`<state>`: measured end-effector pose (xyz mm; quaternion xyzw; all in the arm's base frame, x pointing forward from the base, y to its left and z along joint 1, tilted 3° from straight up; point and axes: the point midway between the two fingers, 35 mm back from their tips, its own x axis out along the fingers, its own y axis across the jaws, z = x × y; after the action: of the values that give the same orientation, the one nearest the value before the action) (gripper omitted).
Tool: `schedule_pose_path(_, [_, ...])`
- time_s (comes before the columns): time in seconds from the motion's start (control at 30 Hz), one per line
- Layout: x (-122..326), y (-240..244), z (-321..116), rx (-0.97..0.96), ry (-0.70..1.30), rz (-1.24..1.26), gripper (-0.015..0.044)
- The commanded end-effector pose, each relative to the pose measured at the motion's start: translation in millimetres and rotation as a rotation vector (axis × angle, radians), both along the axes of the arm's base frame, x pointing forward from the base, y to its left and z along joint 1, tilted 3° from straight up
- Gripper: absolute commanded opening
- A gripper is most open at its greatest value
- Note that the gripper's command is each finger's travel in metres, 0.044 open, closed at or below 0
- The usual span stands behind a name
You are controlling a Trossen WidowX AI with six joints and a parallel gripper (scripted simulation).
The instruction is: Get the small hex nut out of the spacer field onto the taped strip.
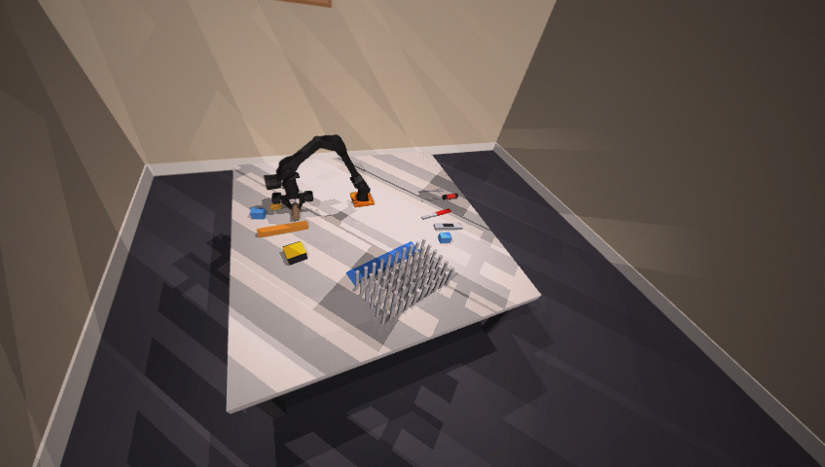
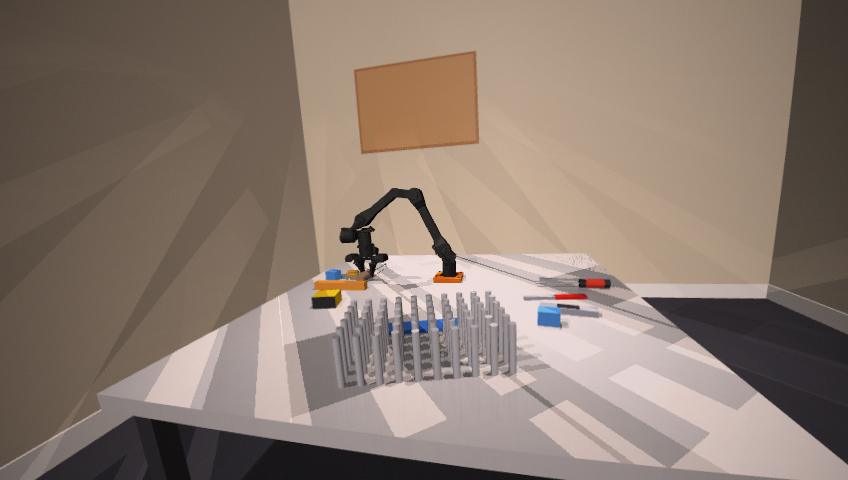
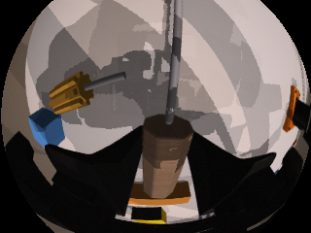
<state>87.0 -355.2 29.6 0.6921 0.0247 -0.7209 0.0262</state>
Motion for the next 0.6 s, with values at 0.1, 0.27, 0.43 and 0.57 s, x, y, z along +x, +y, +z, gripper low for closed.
schedule_pose_path(0.1, [-0.7, 0.5, -10.8, -0.001, 0.000, 0.004, 0.0000])
schedule_pose_path(0.27, [-1.0, 1.0, -16.3, 0.000, 0.003, 0.000, 0.0000])
schedule_pose_path(0.43, [-1.0, 1.0, -16.3, 0.000, 0.003, 0.000, 0.0000])
schedule_pose_path(0.57, [-1.0, 1.0, -16.3, 0.000, 0.003, 0.000, 0.0000])
